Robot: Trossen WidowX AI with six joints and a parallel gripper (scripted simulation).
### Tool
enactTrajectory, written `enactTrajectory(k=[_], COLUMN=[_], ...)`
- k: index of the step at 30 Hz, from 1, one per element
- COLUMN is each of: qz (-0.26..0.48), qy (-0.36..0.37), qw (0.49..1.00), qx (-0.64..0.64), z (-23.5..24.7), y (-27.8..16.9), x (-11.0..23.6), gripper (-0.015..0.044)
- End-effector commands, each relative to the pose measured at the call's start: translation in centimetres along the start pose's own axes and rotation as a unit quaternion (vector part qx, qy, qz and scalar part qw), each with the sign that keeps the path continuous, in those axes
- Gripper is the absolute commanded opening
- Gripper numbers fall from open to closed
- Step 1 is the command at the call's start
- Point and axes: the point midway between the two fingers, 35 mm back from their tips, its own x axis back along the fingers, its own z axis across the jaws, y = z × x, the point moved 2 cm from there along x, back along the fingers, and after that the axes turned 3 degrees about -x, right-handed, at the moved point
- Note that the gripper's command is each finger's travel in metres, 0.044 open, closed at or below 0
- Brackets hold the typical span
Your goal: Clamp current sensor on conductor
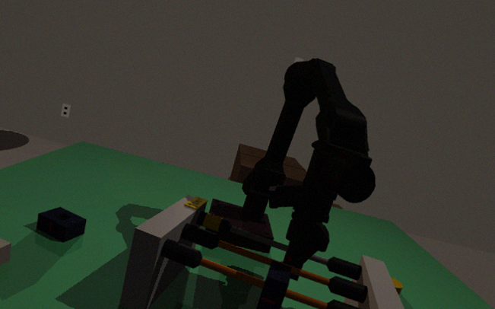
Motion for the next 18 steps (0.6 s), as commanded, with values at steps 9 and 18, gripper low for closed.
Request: enactTrajectory(k=[9,18], qz=[0.0,0.0], qy=[0.0,0.0], qw=[1.0,1.0], qx=[0.0,-0.001], z=[0.09,0.07], y=[0.0,0.01], x=[0.01,-0.16], gripper=[0.0,0.0053])
